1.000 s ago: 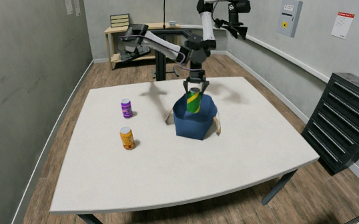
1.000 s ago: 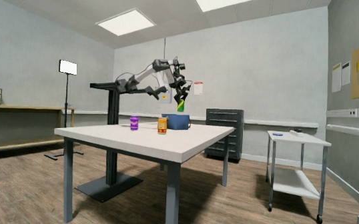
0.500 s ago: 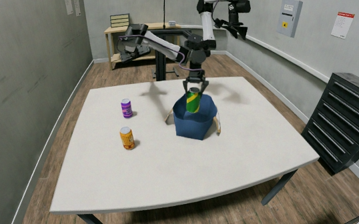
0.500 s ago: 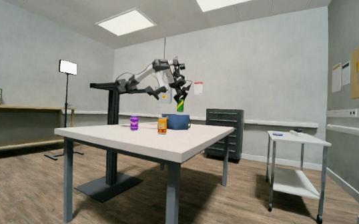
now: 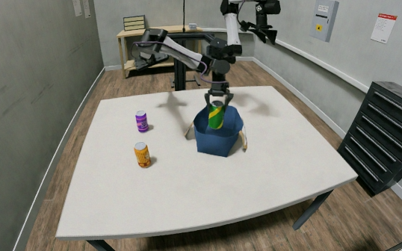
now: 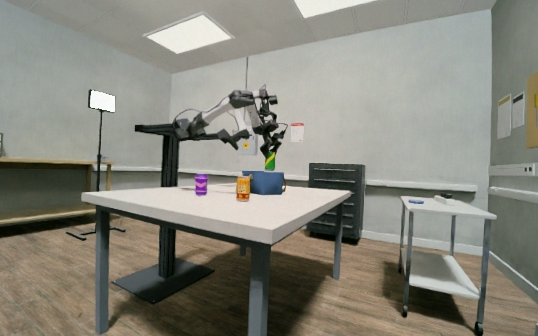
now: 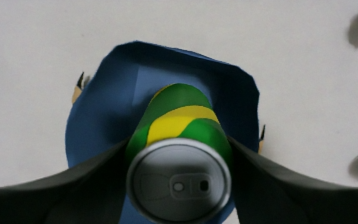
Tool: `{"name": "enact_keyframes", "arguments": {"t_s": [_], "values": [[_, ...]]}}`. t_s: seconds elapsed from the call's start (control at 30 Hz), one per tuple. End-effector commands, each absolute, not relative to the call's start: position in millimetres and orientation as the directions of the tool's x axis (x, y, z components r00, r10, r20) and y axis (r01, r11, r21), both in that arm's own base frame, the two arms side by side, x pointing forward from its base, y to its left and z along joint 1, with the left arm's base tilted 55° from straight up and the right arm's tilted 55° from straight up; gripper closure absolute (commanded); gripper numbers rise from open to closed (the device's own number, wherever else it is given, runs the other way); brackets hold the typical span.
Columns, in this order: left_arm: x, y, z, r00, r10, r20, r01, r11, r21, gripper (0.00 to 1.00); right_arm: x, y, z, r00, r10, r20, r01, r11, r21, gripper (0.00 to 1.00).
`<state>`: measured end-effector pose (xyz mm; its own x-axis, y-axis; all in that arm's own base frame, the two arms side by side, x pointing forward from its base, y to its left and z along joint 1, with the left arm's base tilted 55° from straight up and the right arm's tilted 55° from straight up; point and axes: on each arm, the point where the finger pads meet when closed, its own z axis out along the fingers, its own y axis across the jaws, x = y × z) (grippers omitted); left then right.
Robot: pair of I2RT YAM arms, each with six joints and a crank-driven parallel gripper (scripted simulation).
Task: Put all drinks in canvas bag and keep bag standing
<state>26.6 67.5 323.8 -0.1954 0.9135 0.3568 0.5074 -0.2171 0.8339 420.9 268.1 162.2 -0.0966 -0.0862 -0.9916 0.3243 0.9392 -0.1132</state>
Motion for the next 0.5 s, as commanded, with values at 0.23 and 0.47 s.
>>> {"name": "enact_keyframes", "arguments": {"t_s": [0.23, 0.47], "values": [[13, 61, 333, -0.209, 0.910, 0.358, 0.466, -0.229, 0.854, 0.00, 431, 279, 176, -0.027, -0.025, -0.999, 0.302, 0.953, -0.032, 0.26], [13, 61, 333, -0.209, 0.910, 0.358, 0.466, -0.229, 0.854, 0.00, 444, 272, 176, -0.015, -0.008, -1.000, 0.318, 0.948, -0.012, 0.26]]}}
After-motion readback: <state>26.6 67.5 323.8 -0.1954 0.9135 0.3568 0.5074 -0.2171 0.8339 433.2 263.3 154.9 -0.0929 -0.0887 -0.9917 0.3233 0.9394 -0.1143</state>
